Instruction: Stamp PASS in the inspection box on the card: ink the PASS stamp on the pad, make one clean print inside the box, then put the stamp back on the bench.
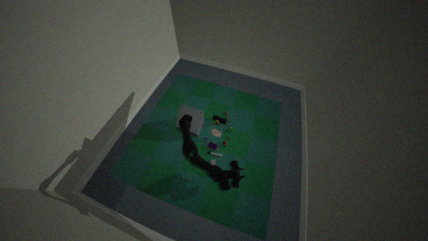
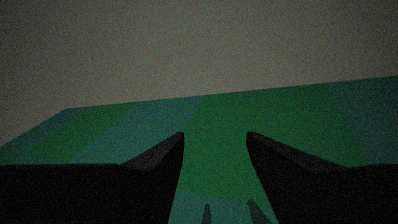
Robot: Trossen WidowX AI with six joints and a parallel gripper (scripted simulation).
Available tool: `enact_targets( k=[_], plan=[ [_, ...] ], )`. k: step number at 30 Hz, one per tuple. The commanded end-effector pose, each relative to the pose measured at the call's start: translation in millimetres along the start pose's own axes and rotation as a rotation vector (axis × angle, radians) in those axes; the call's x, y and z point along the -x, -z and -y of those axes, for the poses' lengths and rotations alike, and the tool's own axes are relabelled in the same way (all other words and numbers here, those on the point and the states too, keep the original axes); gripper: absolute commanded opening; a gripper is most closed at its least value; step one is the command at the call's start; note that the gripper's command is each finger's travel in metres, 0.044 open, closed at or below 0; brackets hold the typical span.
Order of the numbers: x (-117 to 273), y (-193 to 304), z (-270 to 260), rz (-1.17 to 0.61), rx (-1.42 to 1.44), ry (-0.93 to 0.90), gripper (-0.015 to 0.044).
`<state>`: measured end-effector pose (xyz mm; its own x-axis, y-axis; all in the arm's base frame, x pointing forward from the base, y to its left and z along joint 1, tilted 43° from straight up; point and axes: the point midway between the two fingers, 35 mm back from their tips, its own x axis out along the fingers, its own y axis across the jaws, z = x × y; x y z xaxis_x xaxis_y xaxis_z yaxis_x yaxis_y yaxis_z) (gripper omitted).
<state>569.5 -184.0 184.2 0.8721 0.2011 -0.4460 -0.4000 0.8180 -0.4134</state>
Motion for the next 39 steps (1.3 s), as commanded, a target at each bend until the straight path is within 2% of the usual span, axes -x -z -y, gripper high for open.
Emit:
enact_targets(
  k=[1,4,9,14,20,25,29,39],
  plan=[
    [-22.7,11.1,-36.2,-0.078,-0.119,-0.061,0.0215],
    [-37.0,17.2,-59.8,-0.147,-0.186,-0.085,0.0215],
    [-71.0,37.9,-143.0,-0.4,-0.364,-0.128,0.0215],
    [-82.2,60.6,-223.4,-0.664,-0.459,-0.108,0.0215],
    [-65.9,92.6,-319.3,-1.006,-0.448,0.035,0.0215],
    [-34.4,110.7,-378.4,-1.197,-0.309,0.255,0.0215],
    [-9.8,114.0,-408.3,-1.235,-0.146,0.446,0.0215],
    [-8.6,114.0,-406.4,-1.234,-0.137,0.455,0.0215]
  ],
)
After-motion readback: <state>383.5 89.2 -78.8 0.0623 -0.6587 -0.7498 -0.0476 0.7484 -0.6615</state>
